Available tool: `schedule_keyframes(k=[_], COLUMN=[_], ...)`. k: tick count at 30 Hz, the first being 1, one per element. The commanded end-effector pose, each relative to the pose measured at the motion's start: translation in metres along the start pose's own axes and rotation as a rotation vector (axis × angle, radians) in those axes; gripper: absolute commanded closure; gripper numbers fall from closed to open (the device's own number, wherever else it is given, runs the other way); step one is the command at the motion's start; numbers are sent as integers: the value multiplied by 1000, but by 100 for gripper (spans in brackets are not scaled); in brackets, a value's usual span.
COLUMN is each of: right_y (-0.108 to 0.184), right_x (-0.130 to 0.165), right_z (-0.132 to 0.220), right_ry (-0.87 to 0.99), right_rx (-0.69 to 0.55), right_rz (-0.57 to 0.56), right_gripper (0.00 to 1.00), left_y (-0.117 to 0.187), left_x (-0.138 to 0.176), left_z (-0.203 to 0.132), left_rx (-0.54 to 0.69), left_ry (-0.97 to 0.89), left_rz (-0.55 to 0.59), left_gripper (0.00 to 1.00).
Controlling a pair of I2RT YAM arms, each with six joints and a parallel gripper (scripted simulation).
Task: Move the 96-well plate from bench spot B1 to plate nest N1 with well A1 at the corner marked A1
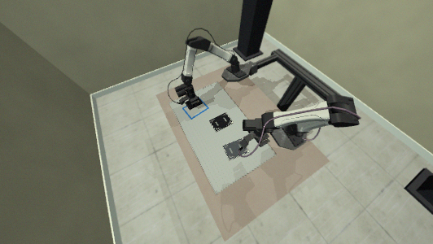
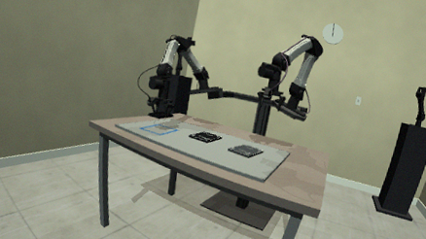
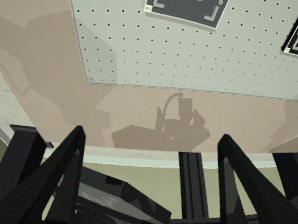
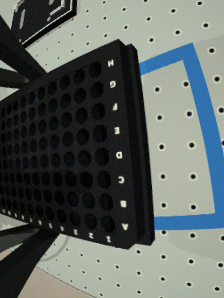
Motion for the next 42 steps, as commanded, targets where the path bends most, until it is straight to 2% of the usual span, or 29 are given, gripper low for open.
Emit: schedule_keyframes(k=[1,42], right_y=[17,18], right_x=[-5,-7], right_z=[0,-3], right_ry=[-4,-7], right_rx=[7,7], right_rz=[-38,-41], right_gripper=[100,100], left_y=[2,2], left_x=[6,6], left_z=[1,1], left_rx=[4,4], left_ry=[-1,-1], left_rz=[9,9], left_gripper=[0,0])
Point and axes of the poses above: on each arm, the point where the finger pads meet when closed, its own y axis back along the fingers, its own z axis across the jaws, x = y × z, the point moved 7 cm from there along y, back along the fingers, and after that the axes turned 9 degrees about -y, right-handed, at the moved point
